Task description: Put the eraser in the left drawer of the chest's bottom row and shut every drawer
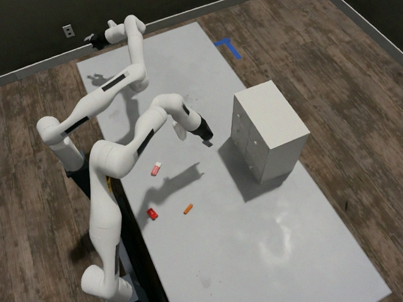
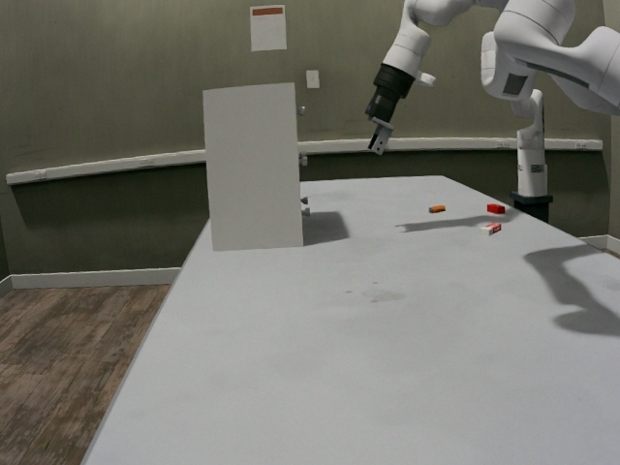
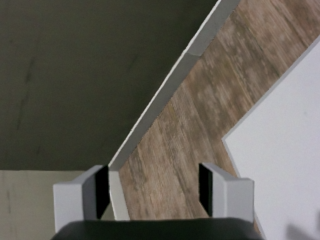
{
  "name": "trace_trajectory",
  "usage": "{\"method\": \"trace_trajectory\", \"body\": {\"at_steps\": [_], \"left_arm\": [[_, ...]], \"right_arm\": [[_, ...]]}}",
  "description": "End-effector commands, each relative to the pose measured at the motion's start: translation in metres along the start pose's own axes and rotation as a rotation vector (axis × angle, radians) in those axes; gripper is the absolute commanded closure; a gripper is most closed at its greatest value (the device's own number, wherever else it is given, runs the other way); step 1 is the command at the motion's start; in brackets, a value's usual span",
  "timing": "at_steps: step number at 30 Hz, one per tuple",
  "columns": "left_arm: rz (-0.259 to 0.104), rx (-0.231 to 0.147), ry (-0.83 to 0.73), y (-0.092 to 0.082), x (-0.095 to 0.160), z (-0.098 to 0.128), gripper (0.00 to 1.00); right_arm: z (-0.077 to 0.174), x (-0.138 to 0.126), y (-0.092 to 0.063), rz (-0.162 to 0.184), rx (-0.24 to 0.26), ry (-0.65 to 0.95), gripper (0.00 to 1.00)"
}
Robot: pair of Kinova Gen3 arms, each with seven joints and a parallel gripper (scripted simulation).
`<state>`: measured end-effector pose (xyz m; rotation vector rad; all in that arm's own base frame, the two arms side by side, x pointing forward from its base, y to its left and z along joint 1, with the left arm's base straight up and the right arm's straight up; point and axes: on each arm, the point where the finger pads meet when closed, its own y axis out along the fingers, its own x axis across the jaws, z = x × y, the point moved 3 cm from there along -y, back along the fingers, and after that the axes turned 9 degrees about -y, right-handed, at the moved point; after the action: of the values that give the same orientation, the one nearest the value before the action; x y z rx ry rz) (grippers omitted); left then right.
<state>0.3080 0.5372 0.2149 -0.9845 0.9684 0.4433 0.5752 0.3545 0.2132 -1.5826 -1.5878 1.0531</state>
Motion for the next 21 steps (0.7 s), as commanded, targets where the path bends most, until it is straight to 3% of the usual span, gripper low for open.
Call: {"method": "trace_trajectory", "body": {"at_steps": [1,2,8,15,21], "left_arm": [[0.0,0.001,-0.002,-0.001,-0.001,0.0,0.0],[0.0,0.001,-0.002,-0.001,-0.001,0.0,0.0],[0.0,0.001,-0.002,-0.001,-0.001,0.0,0.0],[0.0,0.001,-0.002,-0.001,-0.001,0.0,0.0],[0.0,0.001,-0.002,-0.001,-0.001,0.0,0.0]], "right_arm": [[0.001,0.0,0.012,0.014,-0.154,0.013,0.0],[0.001,0.0,0.012,0.014,-0.154,0.013,0.0],[0.003,0.0,0.026,0.036,-0.281,0.015,0.0],[0.006,0.001,0.042,0.056,-0.396,0.016,0.0],[0.006,0.002,0.045,0.06,-0.454,0.014,0.0]]}}
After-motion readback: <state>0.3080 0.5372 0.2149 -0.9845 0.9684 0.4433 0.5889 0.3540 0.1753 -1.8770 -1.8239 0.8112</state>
